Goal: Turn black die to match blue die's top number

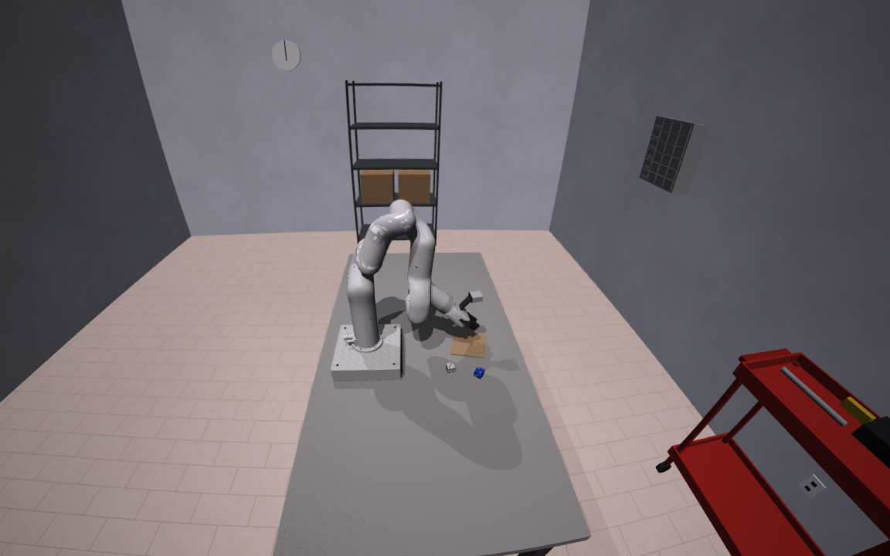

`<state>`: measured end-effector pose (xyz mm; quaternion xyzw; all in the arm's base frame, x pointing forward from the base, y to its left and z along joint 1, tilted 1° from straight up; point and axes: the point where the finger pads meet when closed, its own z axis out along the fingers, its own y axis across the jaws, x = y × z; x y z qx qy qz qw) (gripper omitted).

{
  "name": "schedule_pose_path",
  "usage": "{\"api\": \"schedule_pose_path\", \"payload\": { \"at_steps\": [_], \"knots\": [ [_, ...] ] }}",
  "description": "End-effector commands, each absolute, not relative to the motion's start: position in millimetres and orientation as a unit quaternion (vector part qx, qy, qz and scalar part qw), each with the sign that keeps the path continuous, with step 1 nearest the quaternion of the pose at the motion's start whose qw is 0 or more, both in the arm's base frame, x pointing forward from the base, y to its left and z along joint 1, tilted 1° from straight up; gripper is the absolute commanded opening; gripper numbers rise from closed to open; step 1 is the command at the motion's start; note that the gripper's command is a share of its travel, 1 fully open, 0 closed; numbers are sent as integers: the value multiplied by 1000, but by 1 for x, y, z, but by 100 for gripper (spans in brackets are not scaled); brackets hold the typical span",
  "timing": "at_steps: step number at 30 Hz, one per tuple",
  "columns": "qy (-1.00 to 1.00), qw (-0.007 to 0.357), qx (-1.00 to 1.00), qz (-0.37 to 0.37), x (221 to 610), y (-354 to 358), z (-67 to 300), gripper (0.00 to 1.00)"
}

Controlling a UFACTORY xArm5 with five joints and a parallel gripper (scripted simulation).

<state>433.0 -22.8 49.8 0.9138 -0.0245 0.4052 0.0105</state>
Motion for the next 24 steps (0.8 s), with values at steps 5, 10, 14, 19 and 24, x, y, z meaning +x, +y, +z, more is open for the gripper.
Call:
{"api": "schedule_pose_path", "payload": {
  "at_steps": [5,10,14,19,24],
  "knots": [
    [-21,11,886,462,435,-20,49,27],
    [-21,11,886,463,435,-20,49,27],
    [-22,9,886,463,435,-20,46,27],
    [-26,7,886,463,435,-19,39,27],
    [-26,7,886,463,435,-19,27,27]
  ]
}}
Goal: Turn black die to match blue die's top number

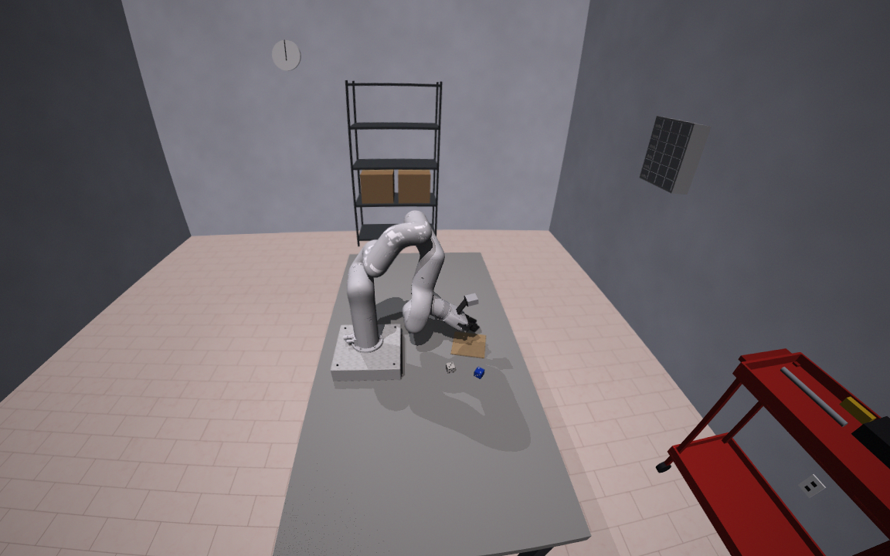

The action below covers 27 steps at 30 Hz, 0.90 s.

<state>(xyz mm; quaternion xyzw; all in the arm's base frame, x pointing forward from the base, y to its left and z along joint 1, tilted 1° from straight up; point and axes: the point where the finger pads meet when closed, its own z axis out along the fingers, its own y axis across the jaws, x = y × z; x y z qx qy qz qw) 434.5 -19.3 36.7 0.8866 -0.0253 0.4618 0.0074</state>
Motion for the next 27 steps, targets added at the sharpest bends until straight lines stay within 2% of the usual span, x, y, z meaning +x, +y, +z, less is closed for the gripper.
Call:
{"api": "schedule_pose_path", "payload": {
  "at_steps": [1,11,27],
  "knots": [
    [-26,7,886,463,435,-19,24,27],
    [-26,7,886,463,435,-20,-8,27],
    [-26,7,886,463,435,-20,-17,27]
  ]
}}
